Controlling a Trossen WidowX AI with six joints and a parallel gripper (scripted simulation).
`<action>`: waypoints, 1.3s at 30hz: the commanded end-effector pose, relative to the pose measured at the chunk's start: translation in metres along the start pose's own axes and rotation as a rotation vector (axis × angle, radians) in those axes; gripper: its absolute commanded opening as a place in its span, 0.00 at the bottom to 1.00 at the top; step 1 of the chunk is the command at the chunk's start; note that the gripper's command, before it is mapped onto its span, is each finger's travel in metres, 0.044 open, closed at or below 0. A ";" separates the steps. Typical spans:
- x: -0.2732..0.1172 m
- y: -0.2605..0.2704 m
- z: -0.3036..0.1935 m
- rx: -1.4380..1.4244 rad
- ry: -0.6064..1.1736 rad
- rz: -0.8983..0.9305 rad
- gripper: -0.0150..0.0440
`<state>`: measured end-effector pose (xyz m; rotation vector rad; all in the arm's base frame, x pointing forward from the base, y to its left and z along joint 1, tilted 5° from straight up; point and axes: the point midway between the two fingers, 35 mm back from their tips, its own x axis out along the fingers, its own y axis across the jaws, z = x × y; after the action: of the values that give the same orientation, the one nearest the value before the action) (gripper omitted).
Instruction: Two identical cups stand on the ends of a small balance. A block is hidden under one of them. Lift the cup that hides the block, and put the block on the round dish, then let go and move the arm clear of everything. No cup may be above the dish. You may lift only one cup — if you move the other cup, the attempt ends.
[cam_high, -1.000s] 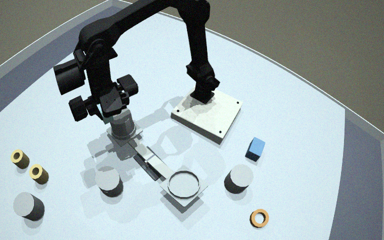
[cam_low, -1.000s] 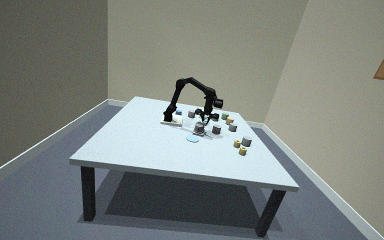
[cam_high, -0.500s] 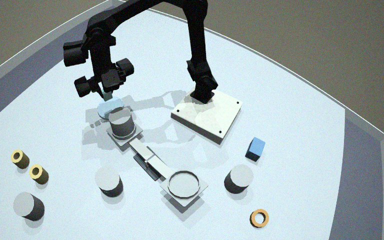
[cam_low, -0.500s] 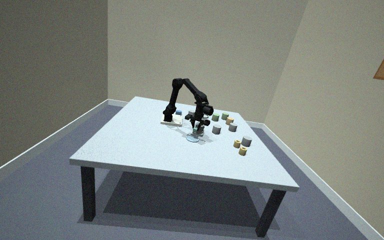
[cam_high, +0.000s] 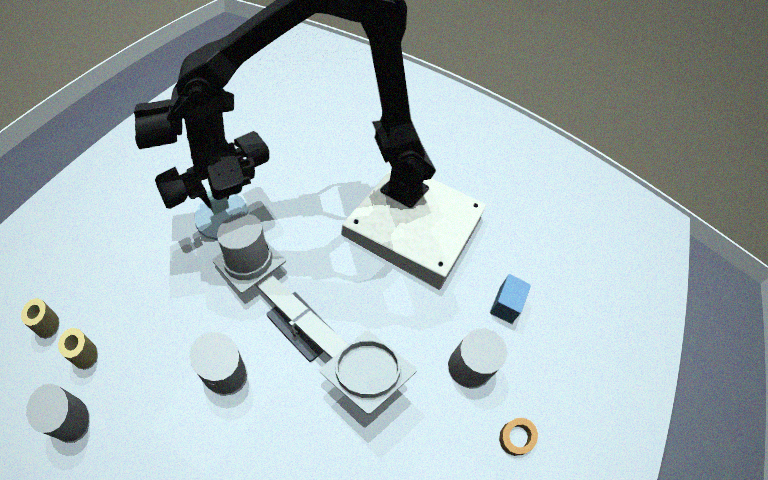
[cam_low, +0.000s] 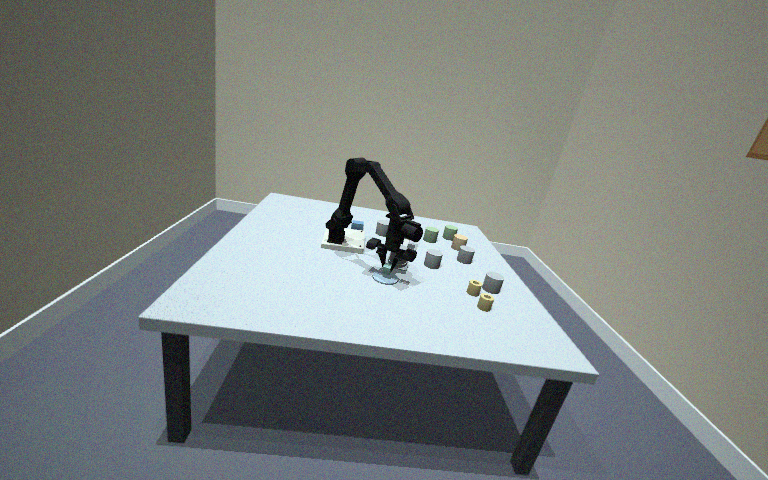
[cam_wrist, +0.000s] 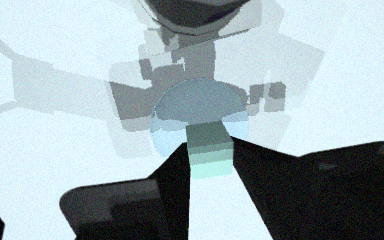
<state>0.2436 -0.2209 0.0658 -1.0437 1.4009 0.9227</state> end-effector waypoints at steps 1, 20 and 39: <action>0.007 0.002 0.000 -0.004 0.001 0.002 0.25; 0.021 -0.001 -0.001 0.001 0.003 -0.005 0.30; -0.031 0.001 0.000 -0.004 0.001 0.002 1.00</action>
<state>0.2394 -0.2185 0.0606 -1.0260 1.4066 0.9496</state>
